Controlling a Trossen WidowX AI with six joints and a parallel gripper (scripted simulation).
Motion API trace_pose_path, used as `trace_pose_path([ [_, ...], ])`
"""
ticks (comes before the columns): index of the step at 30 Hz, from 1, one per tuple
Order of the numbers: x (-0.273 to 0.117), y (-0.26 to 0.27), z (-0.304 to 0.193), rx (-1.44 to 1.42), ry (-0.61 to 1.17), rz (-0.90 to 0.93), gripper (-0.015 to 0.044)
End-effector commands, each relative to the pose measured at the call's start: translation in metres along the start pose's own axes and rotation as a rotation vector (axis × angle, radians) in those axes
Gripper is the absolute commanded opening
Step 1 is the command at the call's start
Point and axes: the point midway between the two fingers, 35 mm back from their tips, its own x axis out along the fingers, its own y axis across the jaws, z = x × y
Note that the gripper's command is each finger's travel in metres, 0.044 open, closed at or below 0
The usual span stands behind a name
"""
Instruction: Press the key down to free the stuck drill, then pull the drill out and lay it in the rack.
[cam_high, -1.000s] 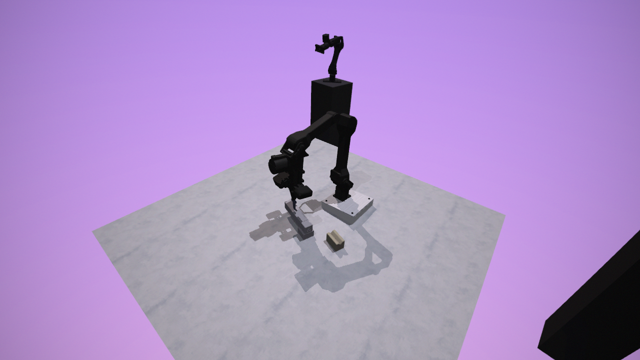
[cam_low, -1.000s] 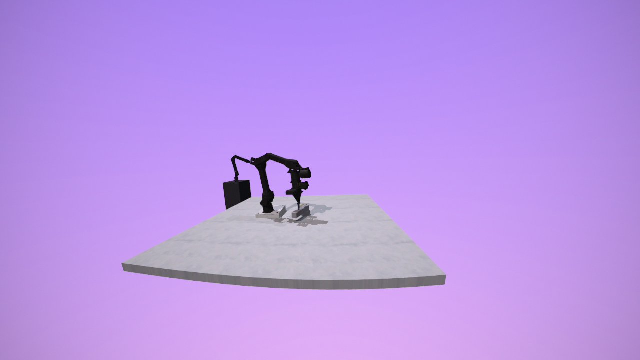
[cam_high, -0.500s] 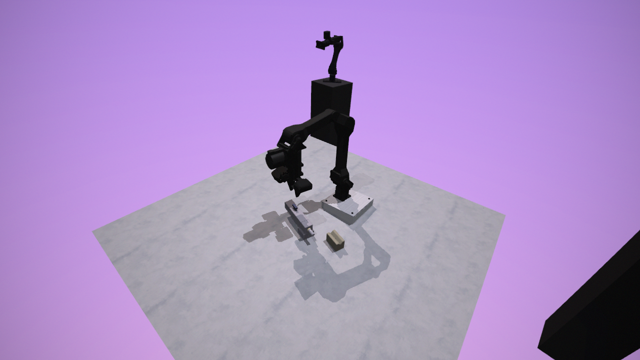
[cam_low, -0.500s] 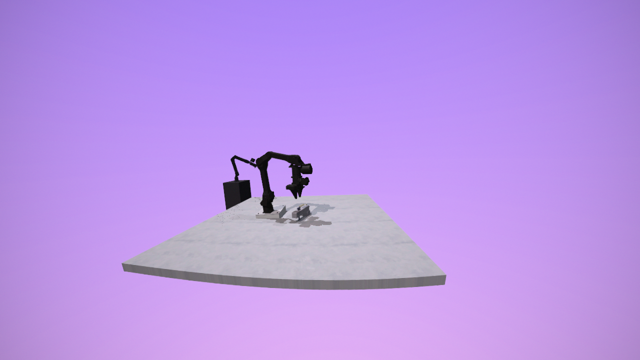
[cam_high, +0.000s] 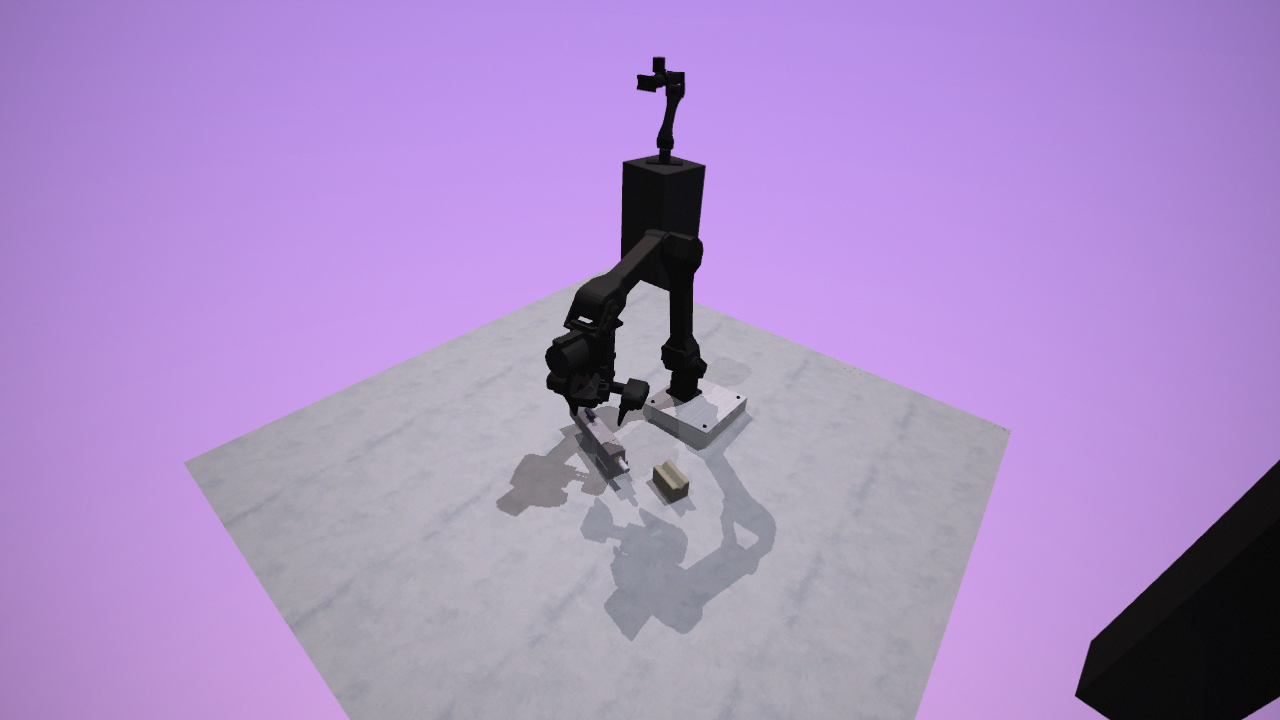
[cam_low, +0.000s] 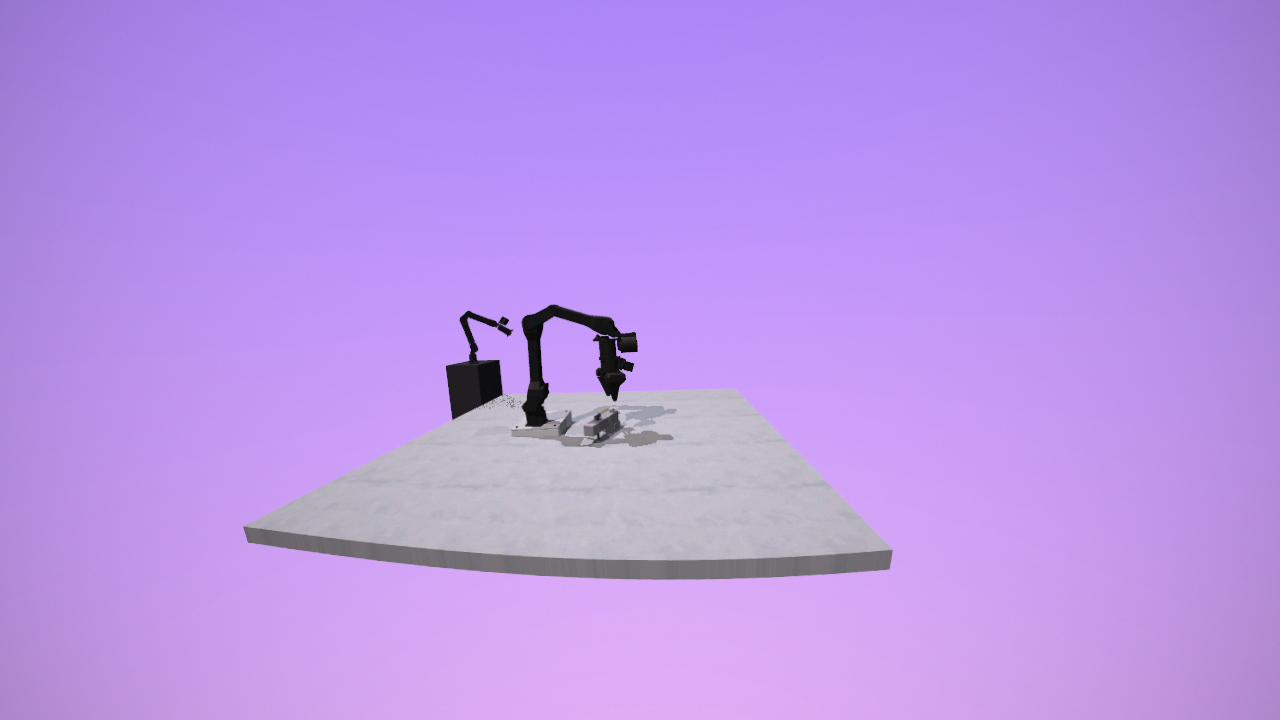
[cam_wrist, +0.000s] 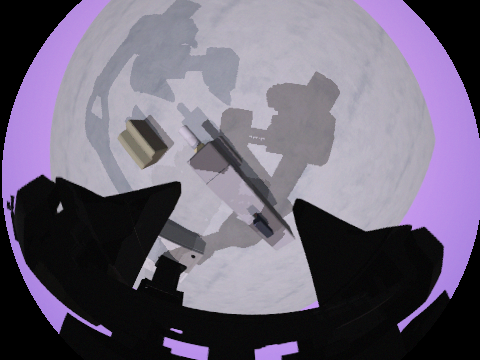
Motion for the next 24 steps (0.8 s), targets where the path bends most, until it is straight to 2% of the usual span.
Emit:
trace_pose_path([
  [1, 0.039, 0.049, 0.031, -0.537, 0.013, 0.024, 0.044],
  [6, 0.059, 0.08, 0.043, -0.843, 0.011, 0.029, 0.044],
  [24, 0.059, 0.08, 0.043, -0.847, 0.011, 0.029, 0.044],
])
